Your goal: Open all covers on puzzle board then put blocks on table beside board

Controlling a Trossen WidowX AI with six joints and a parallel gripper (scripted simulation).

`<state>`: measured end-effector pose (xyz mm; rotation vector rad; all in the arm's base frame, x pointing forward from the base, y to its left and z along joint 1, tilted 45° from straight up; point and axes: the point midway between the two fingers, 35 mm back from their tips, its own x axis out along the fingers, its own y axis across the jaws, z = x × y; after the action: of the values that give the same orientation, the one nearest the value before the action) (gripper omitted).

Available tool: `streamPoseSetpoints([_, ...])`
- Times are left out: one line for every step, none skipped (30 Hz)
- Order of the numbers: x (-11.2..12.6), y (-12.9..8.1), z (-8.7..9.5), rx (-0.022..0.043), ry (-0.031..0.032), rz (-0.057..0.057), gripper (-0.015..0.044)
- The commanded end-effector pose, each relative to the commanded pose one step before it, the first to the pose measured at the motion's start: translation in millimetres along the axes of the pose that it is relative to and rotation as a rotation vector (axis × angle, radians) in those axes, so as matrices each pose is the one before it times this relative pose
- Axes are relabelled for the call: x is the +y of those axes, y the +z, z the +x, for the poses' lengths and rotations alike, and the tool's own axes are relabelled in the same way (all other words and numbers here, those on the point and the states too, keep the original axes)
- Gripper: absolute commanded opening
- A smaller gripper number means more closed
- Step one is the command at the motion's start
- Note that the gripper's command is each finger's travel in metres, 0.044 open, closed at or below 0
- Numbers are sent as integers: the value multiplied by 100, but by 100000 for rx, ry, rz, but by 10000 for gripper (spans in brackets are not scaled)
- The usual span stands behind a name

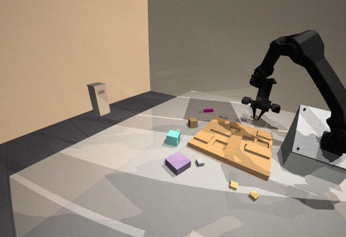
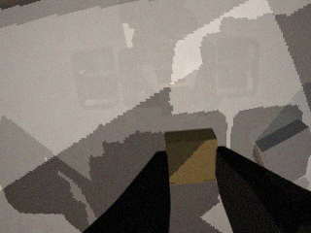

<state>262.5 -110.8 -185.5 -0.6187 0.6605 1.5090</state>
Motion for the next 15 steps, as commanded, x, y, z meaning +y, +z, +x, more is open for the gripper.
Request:
streamPoseSetpoints([276,229,1127,-1059,494,785,80])
streamPoseSetpoints([14,11,161,-15,1,-3,80])
streamPoseSetpoints([14,11,160,-15,1,-3,80])
streamPoseSetpoints([15,11,160,-16,1,-4,80])
streamPoseSetpoints([16,12,160,-16,2,-4,80])
streamPoseSetpoints([17,12,159,-17,2,-4,80])
streamPoseSetpoints([17,13,159,-17,2,-4,80])
streamPoseSetpoints([18,13,159,-18,2,-4,80])
streamPoseSetpoints([19,13,158,-18,2,-4,80])
streamPoseSetpoints([20,14,158,-19,3,-4,80])
streamPoseSetpoints([20,14,158,-19,3,-4,80])
streamPoseSetpoints([21,15,158,-20,3,-4,80])
streamPoseSetpoints([22,15,157,-20,3,-4,80])
streamPoseSetpoints([23,15,157,-21,3,-4,80])
streamPoseSetpoints([23,16,156,-21,4,-4,80])
